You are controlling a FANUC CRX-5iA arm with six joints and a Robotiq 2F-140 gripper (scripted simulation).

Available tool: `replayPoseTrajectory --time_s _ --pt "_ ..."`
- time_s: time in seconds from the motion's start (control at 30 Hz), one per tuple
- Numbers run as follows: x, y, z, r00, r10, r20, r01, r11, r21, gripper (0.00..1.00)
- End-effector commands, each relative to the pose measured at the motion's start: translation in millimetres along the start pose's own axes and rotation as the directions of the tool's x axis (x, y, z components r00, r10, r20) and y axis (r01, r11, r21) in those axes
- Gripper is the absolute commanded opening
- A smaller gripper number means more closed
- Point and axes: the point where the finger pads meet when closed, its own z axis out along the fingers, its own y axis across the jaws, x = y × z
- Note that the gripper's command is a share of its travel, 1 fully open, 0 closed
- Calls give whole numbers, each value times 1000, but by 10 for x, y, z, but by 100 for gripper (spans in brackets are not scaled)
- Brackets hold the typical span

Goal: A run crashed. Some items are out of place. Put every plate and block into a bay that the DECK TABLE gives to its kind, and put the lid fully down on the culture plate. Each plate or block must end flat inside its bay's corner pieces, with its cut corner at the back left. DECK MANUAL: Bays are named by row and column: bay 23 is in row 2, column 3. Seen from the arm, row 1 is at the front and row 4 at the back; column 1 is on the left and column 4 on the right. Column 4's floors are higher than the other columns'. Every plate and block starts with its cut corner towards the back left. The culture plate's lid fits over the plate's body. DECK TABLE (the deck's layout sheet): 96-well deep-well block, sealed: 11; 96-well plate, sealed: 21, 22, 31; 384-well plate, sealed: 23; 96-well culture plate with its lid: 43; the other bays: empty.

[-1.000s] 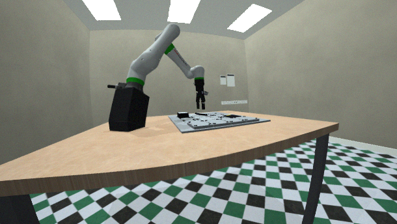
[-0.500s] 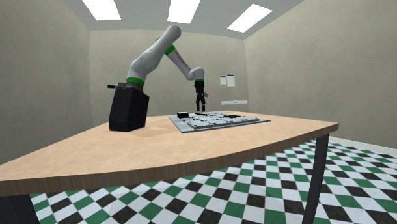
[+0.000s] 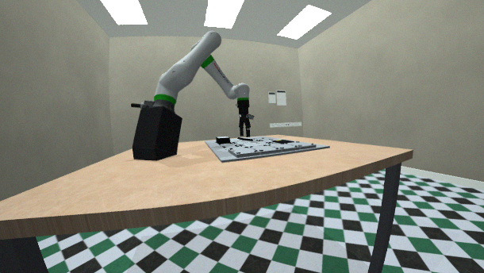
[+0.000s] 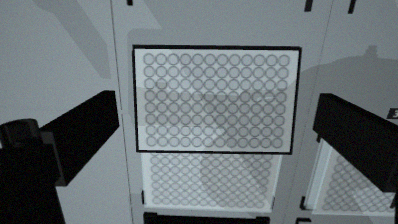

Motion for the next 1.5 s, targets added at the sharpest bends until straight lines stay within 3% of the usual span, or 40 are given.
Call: replayPoseTrajectory --time_s 0.0,0.3,0.87,1.47 --pt "8 -3 -8 1000 0 -2 0 1000 0 100" --pt "8 -3 -8 1000 0 -2 0 1000 0 100" --pt "8 -2 191 1000 0 -2 0 1000 0 100" --pt "8 -3 192 1000 0 -2 0 1000 0 98"
